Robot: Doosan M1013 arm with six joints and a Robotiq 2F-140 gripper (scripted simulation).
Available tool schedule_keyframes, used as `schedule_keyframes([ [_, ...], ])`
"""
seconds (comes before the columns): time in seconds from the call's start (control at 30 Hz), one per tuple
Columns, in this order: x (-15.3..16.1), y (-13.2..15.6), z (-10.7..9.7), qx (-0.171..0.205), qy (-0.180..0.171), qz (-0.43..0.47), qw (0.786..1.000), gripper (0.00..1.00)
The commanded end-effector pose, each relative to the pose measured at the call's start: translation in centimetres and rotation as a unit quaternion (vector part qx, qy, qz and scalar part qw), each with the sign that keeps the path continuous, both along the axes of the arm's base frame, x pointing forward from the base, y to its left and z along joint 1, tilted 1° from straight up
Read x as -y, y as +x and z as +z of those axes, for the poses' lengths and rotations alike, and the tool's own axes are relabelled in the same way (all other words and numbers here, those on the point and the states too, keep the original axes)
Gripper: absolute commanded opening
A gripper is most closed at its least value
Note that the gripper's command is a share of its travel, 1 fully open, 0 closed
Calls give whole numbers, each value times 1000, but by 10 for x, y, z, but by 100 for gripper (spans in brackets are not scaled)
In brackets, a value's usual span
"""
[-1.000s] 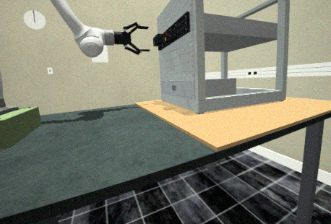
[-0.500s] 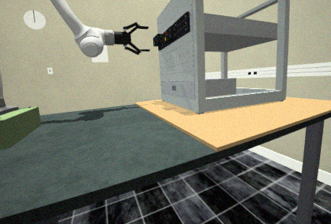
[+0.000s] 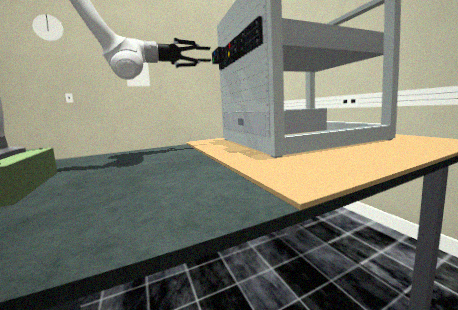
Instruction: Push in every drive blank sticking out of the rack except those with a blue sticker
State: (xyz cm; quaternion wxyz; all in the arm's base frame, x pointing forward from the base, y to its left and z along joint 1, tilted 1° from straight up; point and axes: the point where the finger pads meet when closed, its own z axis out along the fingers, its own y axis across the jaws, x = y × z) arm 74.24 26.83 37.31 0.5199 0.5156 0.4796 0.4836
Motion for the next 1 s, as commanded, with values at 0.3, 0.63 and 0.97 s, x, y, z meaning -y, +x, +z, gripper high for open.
schedule_keyframes([
  [0.3,1,1,1,1,1,-3,1000,10],
  [0.63,1,1,1,1,1,-3,1000,10],
  [0.97,3,0,1,1,1,-3,1000,10],
])
